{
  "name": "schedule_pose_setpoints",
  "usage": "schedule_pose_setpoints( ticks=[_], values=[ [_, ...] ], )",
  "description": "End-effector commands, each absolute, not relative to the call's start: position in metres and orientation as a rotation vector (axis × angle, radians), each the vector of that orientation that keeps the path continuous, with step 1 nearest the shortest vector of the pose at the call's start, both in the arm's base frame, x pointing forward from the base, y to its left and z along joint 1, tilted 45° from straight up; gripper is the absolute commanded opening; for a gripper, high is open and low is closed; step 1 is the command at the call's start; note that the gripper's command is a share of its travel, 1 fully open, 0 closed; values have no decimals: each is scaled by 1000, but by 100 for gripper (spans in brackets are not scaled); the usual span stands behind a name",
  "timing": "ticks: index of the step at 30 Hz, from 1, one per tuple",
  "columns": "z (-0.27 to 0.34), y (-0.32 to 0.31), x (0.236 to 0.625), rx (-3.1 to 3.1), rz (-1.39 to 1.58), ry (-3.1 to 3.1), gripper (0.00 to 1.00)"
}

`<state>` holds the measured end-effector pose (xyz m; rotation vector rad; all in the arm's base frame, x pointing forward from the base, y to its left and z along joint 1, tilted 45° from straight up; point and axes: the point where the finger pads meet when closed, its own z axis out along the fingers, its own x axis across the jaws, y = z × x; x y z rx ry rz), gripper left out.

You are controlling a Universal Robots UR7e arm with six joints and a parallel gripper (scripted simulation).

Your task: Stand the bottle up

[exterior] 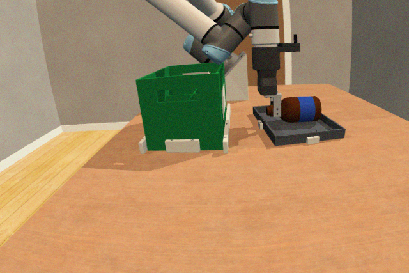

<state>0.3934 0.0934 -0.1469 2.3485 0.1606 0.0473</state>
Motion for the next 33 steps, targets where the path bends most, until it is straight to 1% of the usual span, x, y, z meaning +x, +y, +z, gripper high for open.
schedule_pose_setpoints(
  ticks=[1,33],
  values=[
    [-148,92,391,2346,40,163,0],
    [-144,97,393,2348,48,163,0]
  ],
)
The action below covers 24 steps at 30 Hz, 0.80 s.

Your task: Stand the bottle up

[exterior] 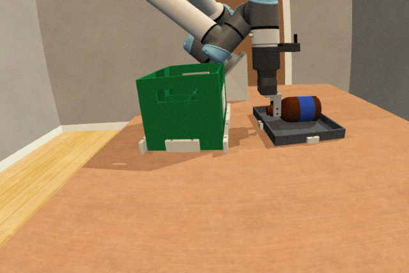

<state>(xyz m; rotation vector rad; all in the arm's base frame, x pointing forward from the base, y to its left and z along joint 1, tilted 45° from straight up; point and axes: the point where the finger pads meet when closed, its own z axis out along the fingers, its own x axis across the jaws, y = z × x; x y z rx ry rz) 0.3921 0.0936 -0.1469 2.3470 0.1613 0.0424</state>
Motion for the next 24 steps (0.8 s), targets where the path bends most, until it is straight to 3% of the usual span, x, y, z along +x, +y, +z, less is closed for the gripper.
schedule_pose_setpoints(
  ticks=[1,24],
  values=[
    [-144,97,393,2348,48,162,0],
    [-131,110,393,2349,50,161,0]
  ],
)
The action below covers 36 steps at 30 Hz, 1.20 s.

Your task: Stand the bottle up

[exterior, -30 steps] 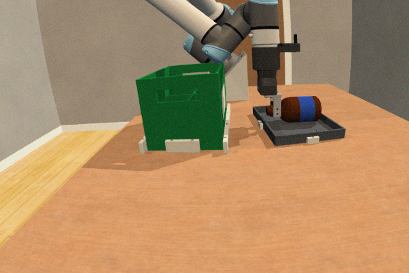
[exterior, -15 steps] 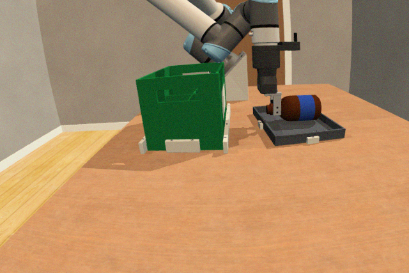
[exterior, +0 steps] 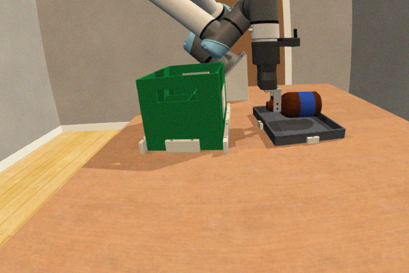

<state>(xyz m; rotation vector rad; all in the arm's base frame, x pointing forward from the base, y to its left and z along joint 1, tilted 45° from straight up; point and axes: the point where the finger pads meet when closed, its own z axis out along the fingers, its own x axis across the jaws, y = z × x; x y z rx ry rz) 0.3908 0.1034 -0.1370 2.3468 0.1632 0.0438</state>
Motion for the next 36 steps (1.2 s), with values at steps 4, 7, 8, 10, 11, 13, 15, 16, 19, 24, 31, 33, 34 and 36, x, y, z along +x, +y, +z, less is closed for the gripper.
schedule_pose_setpoints(
  ticks=[4,7,8,10,11,13,15,16,19,24,31,33,34,36],
  values=[
    [-129,112,392,2349,50,161,0],
    [-126,115,392,2349,50,161,0],
    [-125,116,392,2349,50,161,0],
    [-123,118,392,2349,50,161,0],
    [-122,119,392,2349,50,161,0],
    [-120,121,391,2349,50,161,0],
    [-118,123,391,2349,50,161,0],
    [-117,124,391,2349,50,161,0],
    [-114,127,390,2350,50,161,0],
    [-110,131,390,2350,50,161,0],
    [-101,140,389,2350,50,161,0],
    [-99,142,389,2350,50,161,0],
    [-98,144,389,2350,50,161,0],
    [-95,146,388,2350,50,161,0]
  ],
)
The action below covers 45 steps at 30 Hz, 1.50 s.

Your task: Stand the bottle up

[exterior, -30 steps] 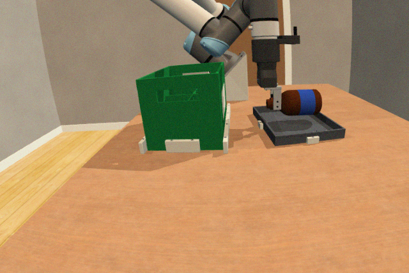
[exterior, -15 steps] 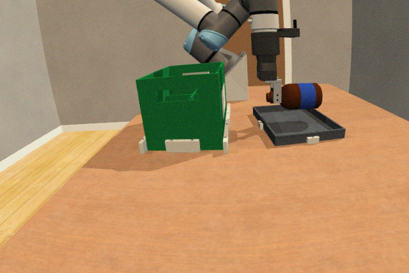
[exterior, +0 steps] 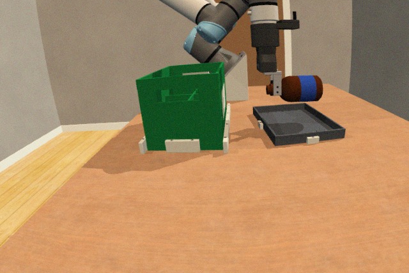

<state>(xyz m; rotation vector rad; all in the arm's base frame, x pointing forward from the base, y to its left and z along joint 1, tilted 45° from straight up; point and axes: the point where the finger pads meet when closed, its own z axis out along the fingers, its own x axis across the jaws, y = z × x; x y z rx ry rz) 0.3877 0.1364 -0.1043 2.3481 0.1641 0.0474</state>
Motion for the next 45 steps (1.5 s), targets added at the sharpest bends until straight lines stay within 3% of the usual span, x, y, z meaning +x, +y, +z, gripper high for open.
schedule_pose_setpoints(
  ticks=[1,45],
  values=[
    [-95,146,388,2350,50,161,0],
    [-49,192,383,2350,50,161,0]
  ],
)
